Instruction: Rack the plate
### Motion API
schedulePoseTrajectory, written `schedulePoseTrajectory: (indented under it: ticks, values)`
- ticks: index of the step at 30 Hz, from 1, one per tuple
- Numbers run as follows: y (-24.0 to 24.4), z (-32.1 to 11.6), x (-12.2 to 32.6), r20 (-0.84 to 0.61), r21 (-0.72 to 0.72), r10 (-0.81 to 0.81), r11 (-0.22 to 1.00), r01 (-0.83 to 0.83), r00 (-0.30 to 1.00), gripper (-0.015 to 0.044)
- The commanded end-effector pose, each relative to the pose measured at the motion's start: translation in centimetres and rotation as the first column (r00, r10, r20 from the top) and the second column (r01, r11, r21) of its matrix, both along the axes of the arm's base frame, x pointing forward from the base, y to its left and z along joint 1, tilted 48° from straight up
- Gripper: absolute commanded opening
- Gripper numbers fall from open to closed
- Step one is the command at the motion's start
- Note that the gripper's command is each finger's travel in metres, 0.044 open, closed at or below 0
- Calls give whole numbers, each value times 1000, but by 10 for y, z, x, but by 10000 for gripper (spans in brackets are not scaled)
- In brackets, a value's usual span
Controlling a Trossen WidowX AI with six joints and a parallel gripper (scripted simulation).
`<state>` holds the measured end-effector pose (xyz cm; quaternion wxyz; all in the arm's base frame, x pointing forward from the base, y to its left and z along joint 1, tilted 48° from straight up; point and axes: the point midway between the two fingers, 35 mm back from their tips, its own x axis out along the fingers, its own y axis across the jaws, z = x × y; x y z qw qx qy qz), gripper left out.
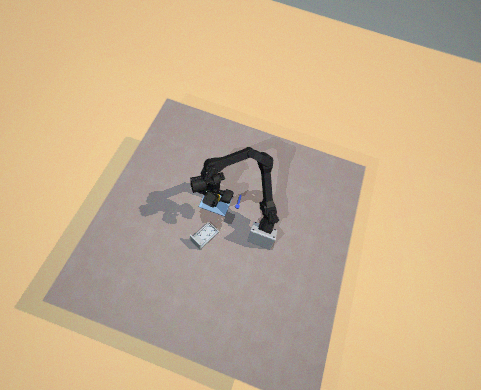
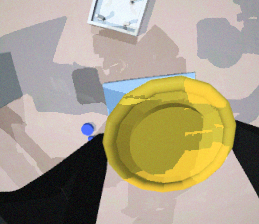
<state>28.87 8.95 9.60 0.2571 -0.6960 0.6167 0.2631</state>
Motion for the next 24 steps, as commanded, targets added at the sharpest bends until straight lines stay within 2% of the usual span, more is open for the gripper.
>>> schedulePoseTrajectory:
  ticks: [1, 12, 24]
  values:
    - [3, -6, -7, -92, -10, 81, 997, -82, 993, 0]
    - [11, -19, -23, -360, 9, 315, 942, -334, 878, 0]
    - [17, -32, -42, -606, 105, 503, 818, -565, 616, 0]
